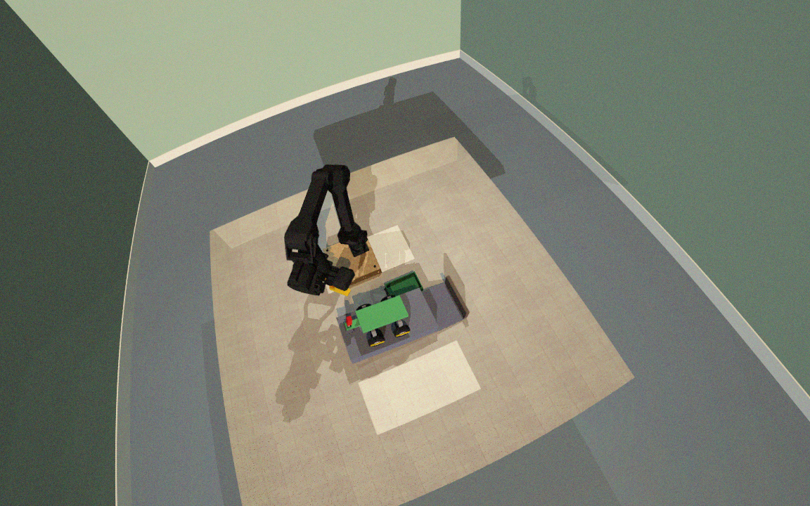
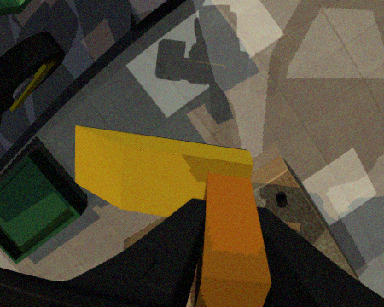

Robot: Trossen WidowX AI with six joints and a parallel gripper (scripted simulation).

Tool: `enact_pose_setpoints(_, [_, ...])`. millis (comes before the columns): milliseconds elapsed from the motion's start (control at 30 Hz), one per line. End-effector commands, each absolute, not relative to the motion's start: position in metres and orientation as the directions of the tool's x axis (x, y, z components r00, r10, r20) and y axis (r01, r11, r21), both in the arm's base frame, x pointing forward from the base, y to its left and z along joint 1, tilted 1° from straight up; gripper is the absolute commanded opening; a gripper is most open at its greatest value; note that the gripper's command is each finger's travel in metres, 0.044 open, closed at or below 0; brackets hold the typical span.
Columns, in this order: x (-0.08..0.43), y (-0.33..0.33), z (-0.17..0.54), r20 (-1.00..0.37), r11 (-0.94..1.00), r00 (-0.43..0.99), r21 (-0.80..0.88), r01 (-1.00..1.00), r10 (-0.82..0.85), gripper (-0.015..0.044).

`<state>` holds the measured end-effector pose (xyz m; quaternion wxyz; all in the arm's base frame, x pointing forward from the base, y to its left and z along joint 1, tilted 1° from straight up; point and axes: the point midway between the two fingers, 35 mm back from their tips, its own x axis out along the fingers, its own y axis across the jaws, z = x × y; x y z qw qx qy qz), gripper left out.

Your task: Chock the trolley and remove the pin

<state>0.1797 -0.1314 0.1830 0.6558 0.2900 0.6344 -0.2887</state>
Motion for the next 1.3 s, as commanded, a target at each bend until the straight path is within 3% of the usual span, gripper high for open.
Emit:
enact_pose_setpoints(0, [0.1792,-0.1317,0.1830,-1.000,0.755,0.024,0.006,0.656,-0.012,0.0000])
enact_pose_setpoints(633, [0.1792,-0.1316,0.1830,-1.000,0.998,0.023,-0.014,0.057,-0.015,0.0000])
enact_pose_setpoints(1267, [0.1792,-0.1315,0.1830,-1.000,0.849,0.023,-0.027,-0.528,-0.017,0.0000])
